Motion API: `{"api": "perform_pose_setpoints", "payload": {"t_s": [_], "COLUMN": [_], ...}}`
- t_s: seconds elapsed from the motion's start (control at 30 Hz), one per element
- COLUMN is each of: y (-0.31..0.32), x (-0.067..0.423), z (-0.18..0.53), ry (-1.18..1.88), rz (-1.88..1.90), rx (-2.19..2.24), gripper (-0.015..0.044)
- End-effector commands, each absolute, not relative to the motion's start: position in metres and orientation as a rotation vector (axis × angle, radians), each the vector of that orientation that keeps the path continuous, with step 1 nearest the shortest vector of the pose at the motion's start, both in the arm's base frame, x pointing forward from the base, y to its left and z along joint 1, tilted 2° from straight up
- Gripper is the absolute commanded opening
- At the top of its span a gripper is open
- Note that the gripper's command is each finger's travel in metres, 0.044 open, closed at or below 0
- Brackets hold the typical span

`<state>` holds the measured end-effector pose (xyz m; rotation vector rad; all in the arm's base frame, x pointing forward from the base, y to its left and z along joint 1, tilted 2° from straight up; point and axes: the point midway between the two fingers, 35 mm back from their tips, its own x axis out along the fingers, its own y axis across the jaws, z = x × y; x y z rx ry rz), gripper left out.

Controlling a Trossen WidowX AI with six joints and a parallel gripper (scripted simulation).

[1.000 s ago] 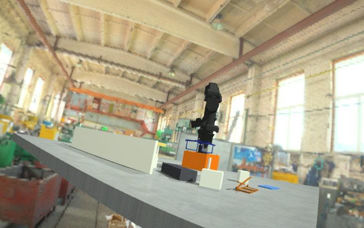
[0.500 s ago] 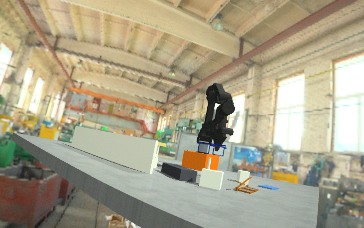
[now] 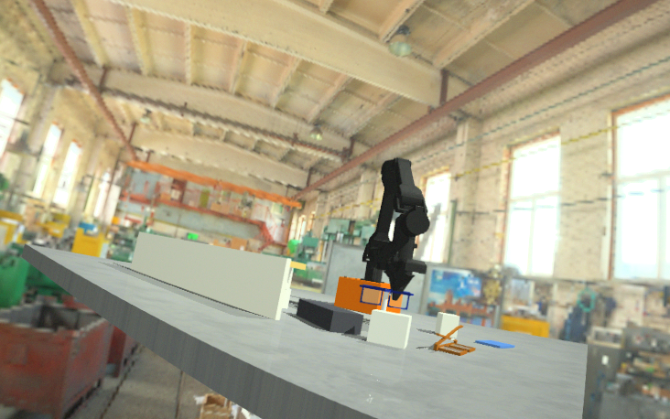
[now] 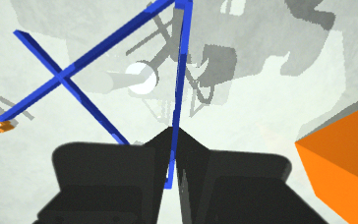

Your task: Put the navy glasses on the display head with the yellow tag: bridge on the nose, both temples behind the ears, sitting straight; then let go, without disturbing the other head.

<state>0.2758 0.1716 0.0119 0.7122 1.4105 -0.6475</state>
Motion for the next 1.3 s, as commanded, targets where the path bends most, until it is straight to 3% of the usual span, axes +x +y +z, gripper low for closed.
{"api": "perform_pose_setpoints", "payload": {"t_s": [0.0,1.27], "y": [0.171,0.181], "x": [0.273,0.244], "z": [0.01,0.008], "ry": [1.407,1.41], "rz": [-0.654,-0.655], "rx": [0.71,0.71], "gripper": [0.0,0.0]}}
